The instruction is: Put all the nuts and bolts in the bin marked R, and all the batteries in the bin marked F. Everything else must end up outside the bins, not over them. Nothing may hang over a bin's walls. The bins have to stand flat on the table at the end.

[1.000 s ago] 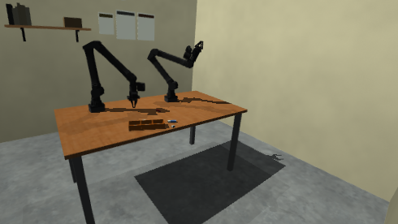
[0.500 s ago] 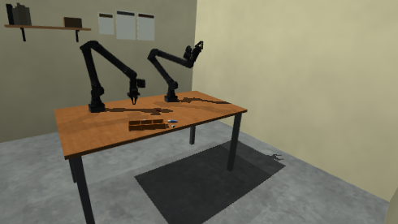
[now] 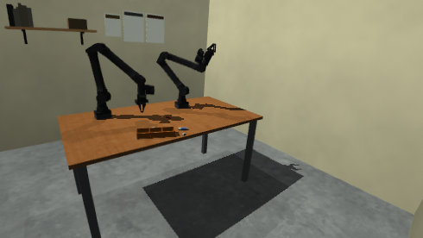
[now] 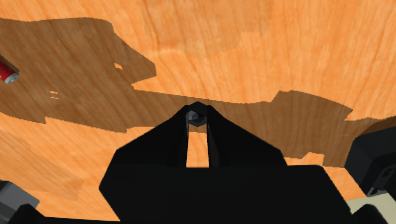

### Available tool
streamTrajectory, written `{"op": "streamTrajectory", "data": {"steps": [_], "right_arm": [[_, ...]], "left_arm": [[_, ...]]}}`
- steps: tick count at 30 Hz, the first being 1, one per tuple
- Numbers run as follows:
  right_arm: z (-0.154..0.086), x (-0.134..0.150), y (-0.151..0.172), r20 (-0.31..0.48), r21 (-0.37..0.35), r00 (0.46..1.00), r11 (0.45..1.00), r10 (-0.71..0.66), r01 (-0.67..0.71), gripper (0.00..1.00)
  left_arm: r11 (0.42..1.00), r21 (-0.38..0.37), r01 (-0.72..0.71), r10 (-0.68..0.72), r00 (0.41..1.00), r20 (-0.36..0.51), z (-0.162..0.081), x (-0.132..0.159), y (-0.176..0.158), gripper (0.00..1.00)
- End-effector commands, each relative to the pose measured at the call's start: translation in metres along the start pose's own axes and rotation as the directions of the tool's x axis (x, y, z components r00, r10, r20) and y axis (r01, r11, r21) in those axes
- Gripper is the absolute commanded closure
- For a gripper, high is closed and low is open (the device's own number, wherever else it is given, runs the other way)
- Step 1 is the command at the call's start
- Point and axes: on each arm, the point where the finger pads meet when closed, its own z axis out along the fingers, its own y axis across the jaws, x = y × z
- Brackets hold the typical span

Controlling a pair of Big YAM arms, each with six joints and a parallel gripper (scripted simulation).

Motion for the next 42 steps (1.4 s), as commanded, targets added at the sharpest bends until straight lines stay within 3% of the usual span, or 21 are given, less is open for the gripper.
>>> {"op": "streamTrajectory", "data": {"steps": [1,16,18,42], "right_arm": [[-0.016,-0.023,0.025,0.018,-0.046,1.0,0.999,-0.014,0.015,0.89],[-0.016,-0.116,0.015,0.017,-0.036,1.0,0.999,-0.014,0.015,0.89],[-0.016,-0.116,0.015,0.017,-0.036,1.0,0.999,-0.014,0.015,0.89],[-0.015,-0.251,0.003,0.023,-0.032,1.0,0.999,-0.014,0.015,0.89]], "left_arm": [[1.0,-0.006,-0.016,0.016,0.999,0.032,0.001,-0.011,0.004,0.0],[1.0,-0.006,-0.016,0.016,0.999,0.032,0.001,-0.011,0.004,0.0],[1.0,-0.006,-0.016,0.016,0.999,0.032,0.001,-0.011,0.004,0.0],[1.0,-0.006,-0.016,0.016,0.999,0.032,0.001,-0.011,0.004,0.0]]}}
